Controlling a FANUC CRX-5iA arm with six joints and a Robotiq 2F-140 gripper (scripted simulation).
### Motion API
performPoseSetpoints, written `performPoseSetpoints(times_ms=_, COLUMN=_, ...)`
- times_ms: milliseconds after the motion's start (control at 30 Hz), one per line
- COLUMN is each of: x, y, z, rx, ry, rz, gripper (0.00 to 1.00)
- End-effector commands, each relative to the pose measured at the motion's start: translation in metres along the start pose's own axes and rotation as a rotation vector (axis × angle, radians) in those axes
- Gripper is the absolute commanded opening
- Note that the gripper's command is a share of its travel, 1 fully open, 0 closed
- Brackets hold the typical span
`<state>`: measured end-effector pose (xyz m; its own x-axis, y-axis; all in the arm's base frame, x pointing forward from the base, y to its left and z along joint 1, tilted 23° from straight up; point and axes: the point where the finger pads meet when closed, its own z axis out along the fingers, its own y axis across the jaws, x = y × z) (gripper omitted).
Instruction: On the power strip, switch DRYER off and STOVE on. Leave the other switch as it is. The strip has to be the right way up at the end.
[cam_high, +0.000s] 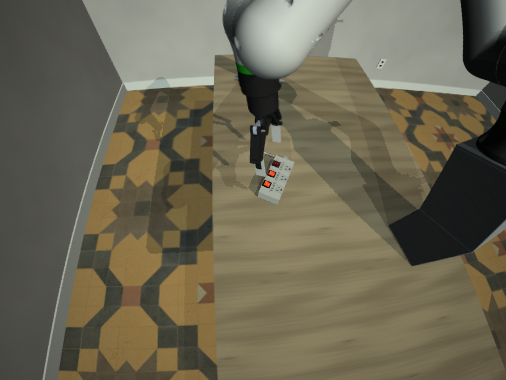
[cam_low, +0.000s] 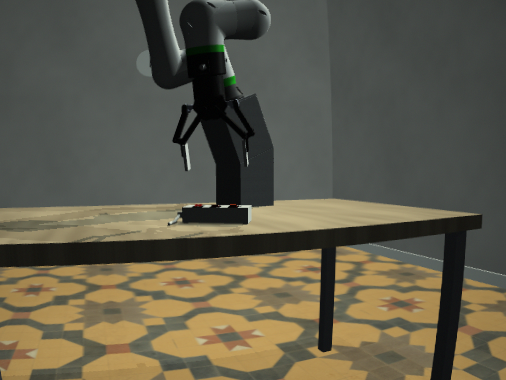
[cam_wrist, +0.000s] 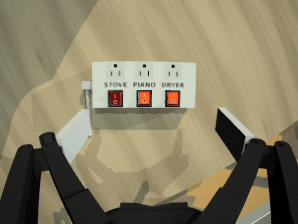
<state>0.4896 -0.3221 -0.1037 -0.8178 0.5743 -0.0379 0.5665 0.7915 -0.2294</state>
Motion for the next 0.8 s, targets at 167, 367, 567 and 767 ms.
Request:
performPoseSetpoints(times_ms=167, x=0.0018, y=-0.0083, z=0.0162, rx=0.011, ry=-0.005, rz=0.138, gripper=1.0)
performPoseSetpoints(times_ms=367, x=0.002, y=-0.009, z=0.0175, rx=0.011, ry=-0.004, rz=0.148, gripper=1.0)
performPoseSetpoints(times_ms=567, x=0.002, y=-0.009, z=0.0175, rx=0.011, ry=-0.004, rz=0.148, gripper=1.0)
performPoseSetpoints(times_ms=767, x=0.002, y=-0.009, z=0.0175, rx=0.011, ry=-0.004, rz=0.148, gripper=1.0)
